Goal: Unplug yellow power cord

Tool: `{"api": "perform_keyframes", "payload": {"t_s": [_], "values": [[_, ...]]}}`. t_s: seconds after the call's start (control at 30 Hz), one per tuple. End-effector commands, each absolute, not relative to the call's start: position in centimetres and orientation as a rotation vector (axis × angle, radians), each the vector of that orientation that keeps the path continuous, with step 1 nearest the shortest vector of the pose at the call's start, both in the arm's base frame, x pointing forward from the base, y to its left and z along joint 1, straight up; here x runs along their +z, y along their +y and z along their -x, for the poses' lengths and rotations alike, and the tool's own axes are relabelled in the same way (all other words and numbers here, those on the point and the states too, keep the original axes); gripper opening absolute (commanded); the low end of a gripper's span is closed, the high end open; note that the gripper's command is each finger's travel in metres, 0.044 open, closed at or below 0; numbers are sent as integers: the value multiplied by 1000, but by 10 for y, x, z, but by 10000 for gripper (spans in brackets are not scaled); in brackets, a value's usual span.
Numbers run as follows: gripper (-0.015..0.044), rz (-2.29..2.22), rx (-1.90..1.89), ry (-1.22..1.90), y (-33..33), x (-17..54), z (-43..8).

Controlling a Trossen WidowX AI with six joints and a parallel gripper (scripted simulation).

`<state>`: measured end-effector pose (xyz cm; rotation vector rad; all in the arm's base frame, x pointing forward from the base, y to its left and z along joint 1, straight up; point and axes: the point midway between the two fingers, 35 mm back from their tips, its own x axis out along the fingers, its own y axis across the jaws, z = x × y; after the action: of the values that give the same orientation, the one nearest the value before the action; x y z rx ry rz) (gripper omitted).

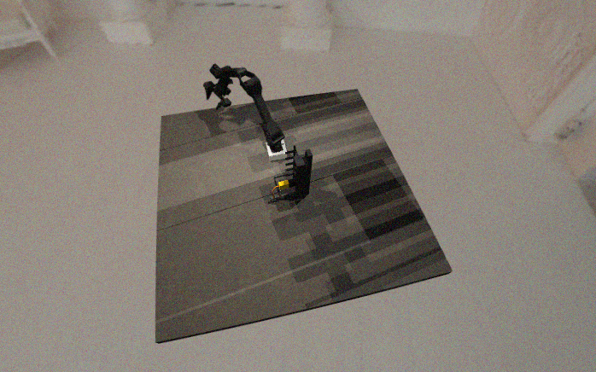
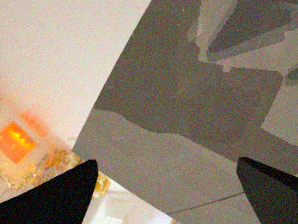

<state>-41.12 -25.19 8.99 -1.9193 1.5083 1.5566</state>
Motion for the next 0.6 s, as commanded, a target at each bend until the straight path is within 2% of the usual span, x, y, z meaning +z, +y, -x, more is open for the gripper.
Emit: {"api": "perform_keyframes", "payload": {"t_s": [0.0, 0.27, 0.57], "values": [[374, 1926, 1561, 1501, -254, 90, 409], [164, 2165, 1741, 1201, -337, 94, 318], [160, 2441, 1942, 770, -400, 100, 183]]}}
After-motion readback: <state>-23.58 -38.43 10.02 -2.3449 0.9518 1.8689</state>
